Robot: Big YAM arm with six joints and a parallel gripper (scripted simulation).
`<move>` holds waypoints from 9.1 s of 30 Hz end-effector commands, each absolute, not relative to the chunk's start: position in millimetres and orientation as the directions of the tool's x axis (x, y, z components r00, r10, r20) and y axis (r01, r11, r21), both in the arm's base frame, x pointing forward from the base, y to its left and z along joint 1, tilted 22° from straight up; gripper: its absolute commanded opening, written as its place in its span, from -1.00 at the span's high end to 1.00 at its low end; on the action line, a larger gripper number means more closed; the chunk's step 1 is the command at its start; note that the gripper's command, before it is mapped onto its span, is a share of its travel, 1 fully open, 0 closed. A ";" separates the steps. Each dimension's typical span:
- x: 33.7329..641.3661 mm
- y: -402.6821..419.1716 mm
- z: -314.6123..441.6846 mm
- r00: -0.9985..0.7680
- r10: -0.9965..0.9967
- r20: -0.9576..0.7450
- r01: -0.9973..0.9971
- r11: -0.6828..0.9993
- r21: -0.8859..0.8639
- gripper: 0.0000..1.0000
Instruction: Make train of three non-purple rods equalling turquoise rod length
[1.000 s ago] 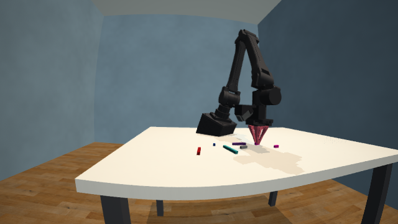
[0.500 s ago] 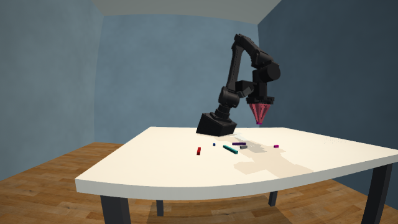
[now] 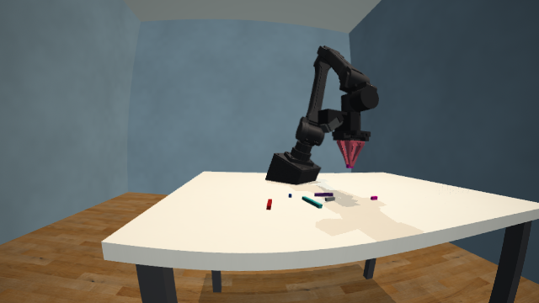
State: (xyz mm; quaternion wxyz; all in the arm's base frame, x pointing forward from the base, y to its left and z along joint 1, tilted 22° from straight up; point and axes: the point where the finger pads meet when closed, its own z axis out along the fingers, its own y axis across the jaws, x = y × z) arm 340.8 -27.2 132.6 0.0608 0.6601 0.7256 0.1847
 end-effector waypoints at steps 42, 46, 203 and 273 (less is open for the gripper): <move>285.5 -143.6 87.2 -0.805 0.571 -0.161 0.501 0.799 0.331 0.93; 281.5 -148.7 85.0 -0.827 0.533 -0.178 0.462 0.826 0.324 0.93; 293.3 -148.7 -2.5 -0.906 0.324 -0.272 0.251 0.929 0.272 0.93; 296.1 -145.2 -16.2 -0.909 0.324 -0.263 0.251 0.928 0.275 0.93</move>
